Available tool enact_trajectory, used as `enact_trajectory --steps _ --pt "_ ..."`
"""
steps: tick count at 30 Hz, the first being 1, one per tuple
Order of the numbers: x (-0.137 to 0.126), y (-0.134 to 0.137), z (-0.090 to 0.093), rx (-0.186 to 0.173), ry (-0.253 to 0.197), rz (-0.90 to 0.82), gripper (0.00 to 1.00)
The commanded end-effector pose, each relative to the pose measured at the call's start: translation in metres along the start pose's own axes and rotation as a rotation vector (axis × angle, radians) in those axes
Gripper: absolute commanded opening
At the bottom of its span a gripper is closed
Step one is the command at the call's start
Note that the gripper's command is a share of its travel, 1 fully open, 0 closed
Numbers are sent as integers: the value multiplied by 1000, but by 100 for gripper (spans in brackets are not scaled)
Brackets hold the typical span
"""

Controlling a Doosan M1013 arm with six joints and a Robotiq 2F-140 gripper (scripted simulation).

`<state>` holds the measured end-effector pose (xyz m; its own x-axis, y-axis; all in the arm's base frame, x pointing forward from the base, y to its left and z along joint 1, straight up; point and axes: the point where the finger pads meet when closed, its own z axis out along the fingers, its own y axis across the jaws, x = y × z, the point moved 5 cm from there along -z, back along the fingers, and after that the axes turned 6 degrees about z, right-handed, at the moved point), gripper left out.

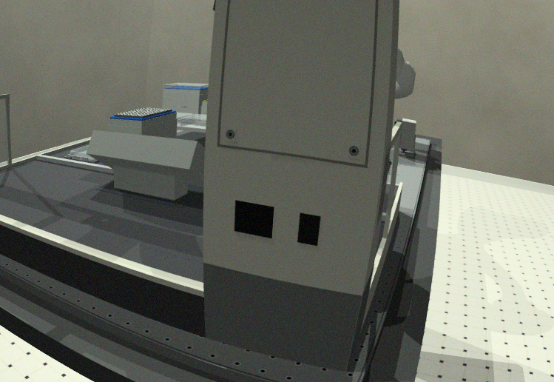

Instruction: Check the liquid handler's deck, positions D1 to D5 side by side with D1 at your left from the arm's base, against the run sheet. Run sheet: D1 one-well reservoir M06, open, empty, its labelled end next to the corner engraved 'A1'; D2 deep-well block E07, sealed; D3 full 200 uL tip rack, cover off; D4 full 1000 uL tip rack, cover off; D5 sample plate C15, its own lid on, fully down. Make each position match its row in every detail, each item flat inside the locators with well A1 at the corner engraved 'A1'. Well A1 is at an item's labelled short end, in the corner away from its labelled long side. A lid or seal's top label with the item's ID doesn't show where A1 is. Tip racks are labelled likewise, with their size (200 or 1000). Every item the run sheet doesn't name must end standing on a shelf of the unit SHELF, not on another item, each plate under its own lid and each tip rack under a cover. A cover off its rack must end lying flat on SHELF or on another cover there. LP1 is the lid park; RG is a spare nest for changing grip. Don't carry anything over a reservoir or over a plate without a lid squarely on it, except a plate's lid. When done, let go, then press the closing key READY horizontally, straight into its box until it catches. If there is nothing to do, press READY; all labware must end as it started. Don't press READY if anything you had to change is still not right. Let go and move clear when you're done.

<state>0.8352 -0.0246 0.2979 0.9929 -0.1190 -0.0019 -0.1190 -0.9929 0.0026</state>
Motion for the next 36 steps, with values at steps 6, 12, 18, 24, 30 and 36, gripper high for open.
enact_trajectory --steps 6,12,18,24,30,36 --pt "3 37 -1 1 2 0 10" --pt "5 60 -1 1 2 2 10" --pt "6 80 -1 1 2 2 10" --pt "9 110 -1 1 2 2 10" --pt "11 135 -1 0 2 2 10" --pt "12 153 -1 0 2 2 10"
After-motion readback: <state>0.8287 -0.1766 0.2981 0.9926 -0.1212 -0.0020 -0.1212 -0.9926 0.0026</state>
